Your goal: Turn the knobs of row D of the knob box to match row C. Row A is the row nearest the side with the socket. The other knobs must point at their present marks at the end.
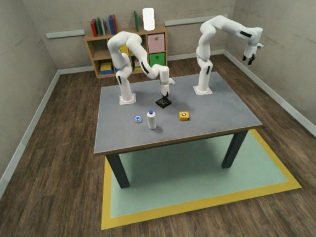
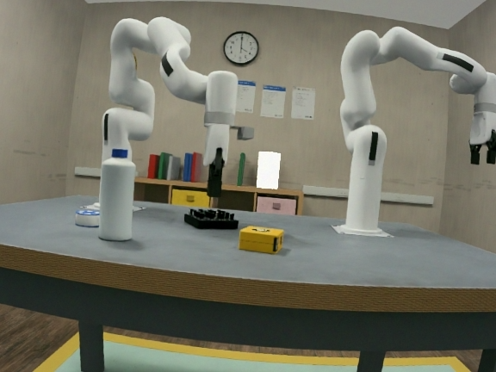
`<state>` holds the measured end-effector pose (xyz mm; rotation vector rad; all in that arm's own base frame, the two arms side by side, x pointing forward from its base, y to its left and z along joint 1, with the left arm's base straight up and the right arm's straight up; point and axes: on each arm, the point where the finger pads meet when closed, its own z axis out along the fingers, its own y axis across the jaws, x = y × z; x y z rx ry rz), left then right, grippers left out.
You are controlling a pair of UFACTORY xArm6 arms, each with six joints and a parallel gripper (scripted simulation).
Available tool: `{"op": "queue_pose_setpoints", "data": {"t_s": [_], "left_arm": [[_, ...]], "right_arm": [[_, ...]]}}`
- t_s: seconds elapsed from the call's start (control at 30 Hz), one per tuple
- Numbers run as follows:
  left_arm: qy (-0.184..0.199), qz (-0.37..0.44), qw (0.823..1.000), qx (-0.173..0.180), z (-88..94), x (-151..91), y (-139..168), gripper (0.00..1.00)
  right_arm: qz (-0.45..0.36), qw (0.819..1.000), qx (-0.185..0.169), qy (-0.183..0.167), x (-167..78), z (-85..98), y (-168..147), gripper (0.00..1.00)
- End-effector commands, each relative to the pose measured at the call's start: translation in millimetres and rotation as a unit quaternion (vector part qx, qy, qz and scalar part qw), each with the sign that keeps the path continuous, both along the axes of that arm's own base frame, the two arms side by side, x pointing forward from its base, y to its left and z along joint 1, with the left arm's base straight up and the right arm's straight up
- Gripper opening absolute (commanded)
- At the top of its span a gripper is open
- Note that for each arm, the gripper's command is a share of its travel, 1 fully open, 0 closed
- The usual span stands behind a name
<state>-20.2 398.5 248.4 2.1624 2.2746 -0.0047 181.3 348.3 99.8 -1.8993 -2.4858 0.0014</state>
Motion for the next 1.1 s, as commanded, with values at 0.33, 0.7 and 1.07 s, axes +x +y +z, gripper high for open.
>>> {"op": "queue_pose_setpoints", "data": {"t_s": [0.33,0.7,1.07], "left_arm": [[0.0,0.0,1.0,0.002,1.6,0.0,1.0,1.0],[0.0,0.0,1.0,0.002,1.6,0.0,1.0,1.0],[0.0,0.0,1.0,0.002,1.6,0.0,1.0,1.0]], "right_arm": [[-0.204,0.979,-0.003,-0.005,0.7,4.2,1.2,0.21],[-0.321,0.947,-0.003,-0.004,0.7,5.9,1.1,0.21],[-0.454,0.891,-0.004,-0.003,0.7,8.0,1.1,0.21]]}}
